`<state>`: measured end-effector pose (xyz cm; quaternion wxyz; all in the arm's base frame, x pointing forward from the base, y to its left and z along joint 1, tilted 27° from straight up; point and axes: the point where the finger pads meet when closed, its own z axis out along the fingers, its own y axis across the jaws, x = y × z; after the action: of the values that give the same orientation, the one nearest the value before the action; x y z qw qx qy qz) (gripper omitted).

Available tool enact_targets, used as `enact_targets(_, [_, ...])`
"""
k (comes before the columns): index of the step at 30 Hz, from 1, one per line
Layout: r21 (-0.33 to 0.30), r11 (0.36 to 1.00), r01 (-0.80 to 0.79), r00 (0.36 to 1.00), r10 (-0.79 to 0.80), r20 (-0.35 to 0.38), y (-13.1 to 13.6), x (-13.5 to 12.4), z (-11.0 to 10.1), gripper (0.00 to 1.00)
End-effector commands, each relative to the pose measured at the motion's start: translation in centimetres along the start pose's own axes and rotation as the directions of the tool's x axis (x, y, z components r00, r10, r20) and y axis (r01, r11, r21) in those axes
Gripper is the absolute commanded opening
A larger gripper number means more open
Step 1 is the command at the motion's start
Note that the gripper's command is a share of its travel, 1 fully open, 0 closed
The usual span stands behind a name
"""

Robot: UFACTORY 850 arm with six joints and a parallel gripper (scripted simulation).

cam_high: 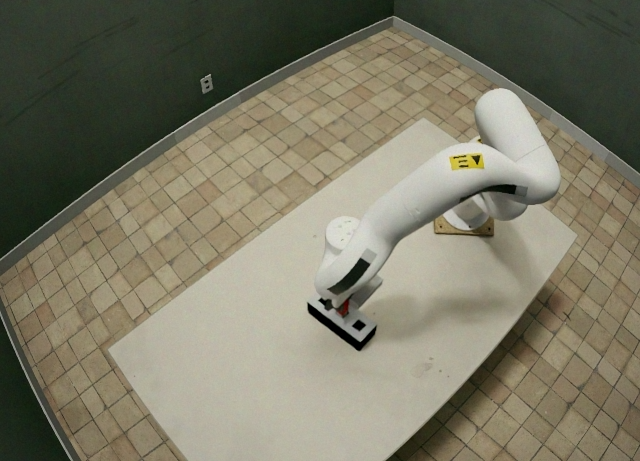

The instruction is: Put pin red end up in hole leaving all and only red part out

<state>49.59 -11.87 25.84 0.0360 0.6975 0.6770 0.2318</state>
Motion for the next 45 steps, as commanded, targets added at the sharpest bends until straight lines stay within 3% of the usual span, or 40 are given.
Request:
enact_targets(1, [-0.002,1.000,0.000,1.000,0.000,0.000,0.08,-0.01,-0.06,0.00])
enact_targets(45, [-0.001,1.000,0.000,1.000,0.000,0.000,0.03,-0.02,0.25,0.00])
